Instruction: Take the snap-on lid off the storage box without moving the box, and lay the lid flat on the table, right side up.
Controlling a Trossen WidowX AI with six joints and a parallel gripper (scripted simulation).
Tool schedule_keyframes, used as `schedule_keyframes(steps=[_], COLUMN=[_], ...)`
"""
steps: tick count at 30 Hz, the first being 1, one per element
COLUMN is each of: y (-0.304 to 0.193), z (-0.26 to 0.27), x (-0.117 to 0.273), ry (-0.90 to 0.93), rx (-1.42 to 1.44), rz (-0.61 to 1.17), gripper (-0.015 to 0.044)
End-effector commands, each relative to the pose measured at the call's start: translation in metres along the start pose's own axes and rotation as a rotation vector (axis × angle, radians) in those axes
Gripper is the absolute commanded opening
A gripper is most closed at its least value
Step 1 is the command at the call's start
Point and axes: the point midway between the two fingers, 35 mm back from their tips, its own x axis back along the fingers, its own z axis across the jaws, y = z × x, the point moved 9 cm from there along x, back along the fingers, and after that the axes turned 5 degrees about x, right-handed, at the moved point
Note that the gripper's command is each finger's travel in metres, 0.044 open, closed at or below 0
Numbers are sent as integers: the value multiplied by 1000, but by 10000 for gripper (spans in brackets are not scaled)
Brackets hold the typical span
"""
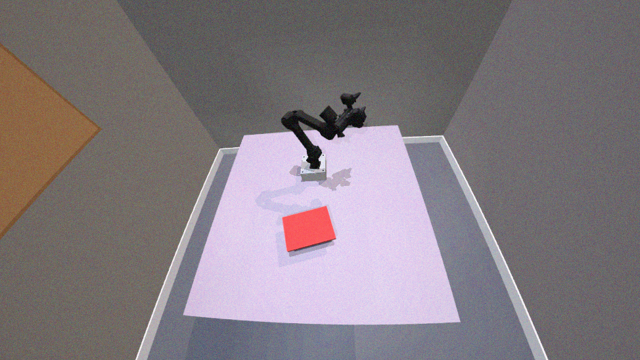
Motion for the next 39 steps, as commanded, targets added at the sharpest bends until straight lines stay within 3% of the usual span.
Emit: schedule_keyframes(steps=[1, 7, 13, 20, 23, 30, 39], y=[1, 30, 47, 52, 48, 14, -51], z=[0, -15, -26, -41, -44, -55, -63], x=[1, 43, 89, 170, 188, 267, 327], ry=[-1, -95, -195, -376, -419, -633, -852], rx=[6, 39, 35, -3, -17, -125, -331], rz=[-6, -306, -574, -988, -1076, -1464, -1804], gripper=[374, 235, 235, 235, 235, 235, 235])
